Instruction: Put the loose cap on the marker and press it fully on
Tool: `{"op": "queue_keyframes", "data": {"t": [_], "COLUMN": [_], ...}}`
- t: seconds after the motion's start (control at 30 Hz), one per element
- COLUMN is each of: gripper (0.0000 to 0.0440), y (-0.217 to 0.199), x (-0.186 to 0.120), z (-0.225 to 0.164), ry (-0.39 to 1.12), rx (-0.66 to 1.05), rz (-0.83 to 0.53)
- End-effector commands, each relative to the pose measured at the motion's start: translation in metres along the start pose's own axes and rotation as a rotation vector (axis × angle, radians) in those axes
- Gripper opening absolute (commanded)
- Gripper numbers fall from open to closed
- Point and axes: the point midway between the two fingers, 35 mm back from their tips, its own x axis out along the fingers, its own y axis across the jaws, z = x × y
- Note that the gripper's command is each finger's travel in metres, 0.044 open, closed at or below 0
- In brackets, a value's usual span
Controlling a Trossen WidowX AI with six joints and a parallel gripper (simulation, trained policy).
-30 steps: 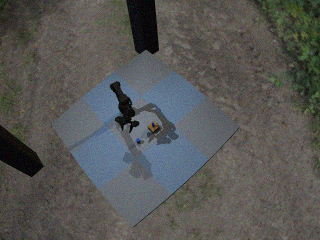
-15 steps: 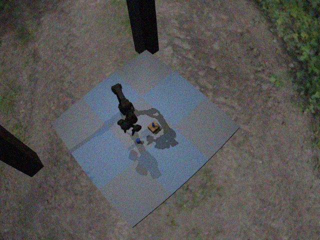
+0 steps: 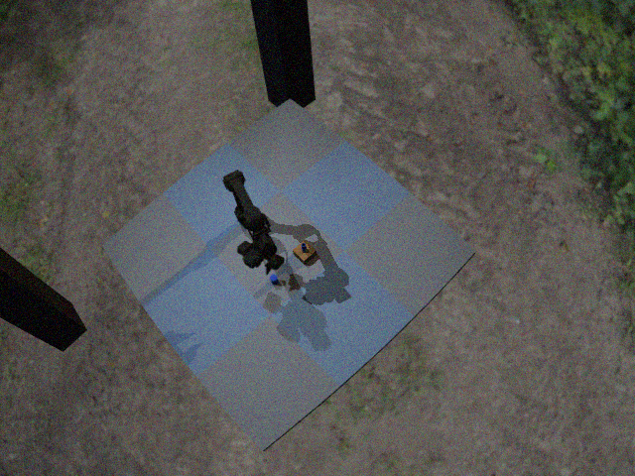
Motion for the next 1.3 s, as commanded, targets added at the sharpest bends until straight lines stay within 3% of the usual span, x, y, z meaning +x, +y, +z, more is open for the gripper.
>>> {"op": "queue_keyframes", "data": {"t": [0.0, 1.27], "gripper": [0.0313, 0.0309], "y": [0.003, 0.019], "x": [0.005, 0.066], "z": [-0.001, -0.043], "ry": [0.023, 0.329], "rx": [0.016, 0.074], "rz": [-0.005, -0.105]}}
